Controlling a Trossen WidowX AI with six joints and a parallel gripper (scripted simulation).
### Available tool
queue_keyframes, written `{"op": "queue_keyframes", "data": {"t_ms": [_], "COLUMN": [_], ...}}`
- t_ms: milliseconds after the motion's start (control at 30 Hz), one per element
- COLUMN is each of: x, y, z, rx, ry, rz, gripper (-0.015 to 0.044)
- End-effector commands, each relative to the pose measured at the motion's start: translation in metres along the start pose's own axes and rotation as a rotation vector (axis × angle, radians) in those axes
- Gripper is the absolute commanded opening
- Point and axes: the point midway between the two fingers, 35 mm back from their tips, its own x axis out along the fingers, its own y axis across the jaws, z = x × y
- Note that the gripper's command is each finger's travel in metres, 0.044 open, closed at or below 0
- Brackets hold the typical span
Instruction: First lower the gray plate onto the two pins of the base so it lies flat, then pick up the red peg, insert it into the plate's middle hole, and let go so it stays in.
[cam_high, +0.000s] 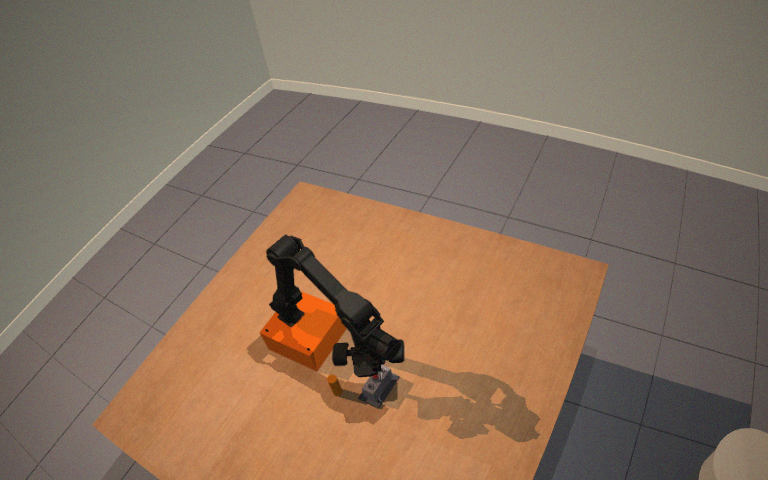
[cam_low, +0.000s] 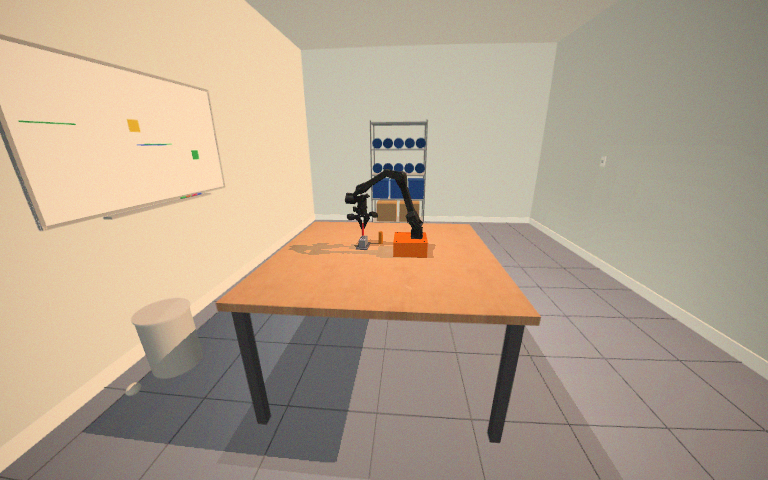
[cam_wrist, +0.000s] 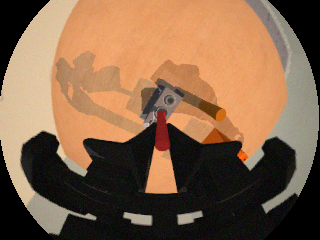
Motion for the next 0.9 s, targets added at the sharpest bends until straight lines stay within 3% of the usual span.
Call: {"op": "queue_keyframes", "data": {"t_ms": [0,867], "x": [0.0,0.0], "y": [0.0,-0.0017], "z": [0.0,-0.0014], "rx": [0.0,0.0], "ry": [0.0,0.0], "rz": [0.0,0.0], "gripper": [0.0,0.0]}}
